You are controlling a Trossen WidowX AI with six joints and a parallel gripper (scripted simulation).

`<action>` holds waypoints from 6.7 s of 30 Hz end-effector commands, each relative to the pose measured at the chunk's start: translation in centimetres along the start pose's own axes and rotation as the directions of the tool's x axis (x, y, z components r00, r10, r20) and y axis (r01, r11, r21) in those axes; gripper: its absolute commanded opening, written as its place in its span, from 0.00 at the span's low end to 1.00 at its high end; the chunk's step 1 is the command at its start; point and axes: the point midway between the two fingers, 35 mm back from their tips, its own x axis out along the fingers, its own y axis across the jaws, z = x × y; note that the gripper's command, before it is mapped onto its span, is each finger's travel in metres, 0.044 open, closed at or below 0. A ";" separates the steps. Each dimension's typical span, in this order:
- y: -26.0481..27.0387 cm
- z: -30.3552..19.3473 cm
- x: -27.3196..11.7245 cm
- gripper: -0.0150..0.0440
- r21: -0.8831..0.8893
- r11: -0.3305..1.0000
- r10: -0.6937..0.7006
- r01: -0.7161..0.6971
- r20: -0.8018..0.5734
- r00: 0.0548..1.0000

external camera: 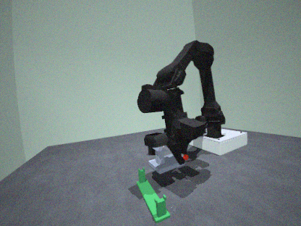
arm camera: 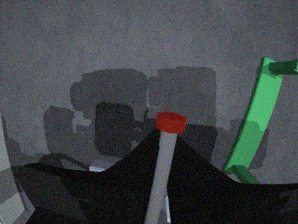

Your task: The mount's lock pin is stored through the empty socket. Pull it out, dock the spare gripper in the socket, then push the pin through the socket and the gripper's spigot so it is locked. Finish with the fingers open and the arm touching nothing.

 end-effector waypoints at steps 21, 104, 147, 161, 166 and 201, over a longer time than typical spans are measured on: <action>-0.3 1.9 -0.2 0.25 0.004 1.000 0.009 -0.009 0.006 1.000; 0.5 6.7 -2.7 0.25 0.016 0.996 0.089 -0.089 -0.024 0.996; -8.4 10.3 -3.3 0.25 0.085 0.993 0.085 -0.083 -0.019 0.996; -11.5 11.4 -3.1 0.25 0.113 0.991 0.078 -0.076 -0.015 0.997; -12.0 11.6 -2.9 0.25 0.118 0.990 0.077 -0.074 -0.014 0.997; -12.1 10.9 2.0 0.25 0.115 0.991 0.064 -0.062 -0.014 0.998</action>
